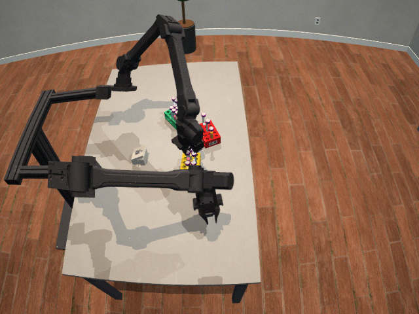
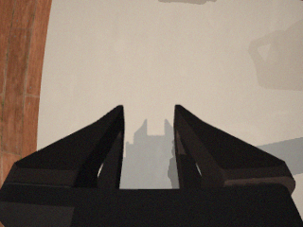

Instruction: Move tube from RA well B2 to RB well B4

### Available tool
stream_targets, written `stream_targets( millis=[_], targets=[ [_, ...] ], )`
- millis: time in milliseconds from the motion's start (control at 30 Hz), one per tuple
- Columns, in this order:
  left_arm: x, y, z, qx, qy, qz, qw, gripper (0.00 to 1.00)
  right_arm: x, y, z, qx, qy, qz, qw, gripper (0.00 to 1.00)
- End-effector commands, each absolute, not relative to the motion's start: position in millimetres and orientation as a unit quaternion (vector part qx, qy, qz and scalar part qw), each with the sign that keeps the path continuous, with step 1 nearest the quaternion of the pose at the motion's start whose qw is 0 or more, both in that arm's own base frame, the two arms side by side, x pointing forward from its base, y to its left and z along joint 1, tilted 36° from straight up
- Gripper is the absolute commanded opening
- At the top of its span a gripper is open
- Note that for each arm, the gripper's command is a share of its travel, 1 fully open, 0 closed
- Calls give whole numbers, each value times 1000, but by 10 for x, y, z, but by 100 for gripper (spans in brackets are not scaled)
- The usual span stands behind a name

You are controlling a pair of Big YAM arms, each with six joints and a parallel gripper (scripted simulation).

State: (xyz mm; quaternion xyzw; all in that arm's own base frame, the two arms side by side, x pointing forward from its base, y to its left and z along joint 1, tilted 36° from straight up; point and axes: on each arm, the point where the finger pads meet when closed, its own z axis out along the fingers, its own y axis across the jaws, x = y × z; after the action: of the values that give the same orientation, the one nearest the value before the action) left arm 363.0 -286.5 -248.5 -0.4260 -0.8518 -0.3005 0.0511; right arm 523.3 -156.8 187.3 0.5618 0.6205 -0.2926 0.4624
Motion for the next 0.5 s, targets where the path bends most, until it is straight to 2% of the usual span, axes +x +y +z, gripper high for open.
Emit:
stream_targets(
  millis=[0,467],
  targets=[
    [3644,-2736,-2627,-425,-851,-302,61,0,5304,-1550,1991,565,615,-284,472,30],
    [3617,-2716,-2634,-426,-850,-303,63,0,5304,-1550,1991,565,615,-284,472,30]
  ],
)
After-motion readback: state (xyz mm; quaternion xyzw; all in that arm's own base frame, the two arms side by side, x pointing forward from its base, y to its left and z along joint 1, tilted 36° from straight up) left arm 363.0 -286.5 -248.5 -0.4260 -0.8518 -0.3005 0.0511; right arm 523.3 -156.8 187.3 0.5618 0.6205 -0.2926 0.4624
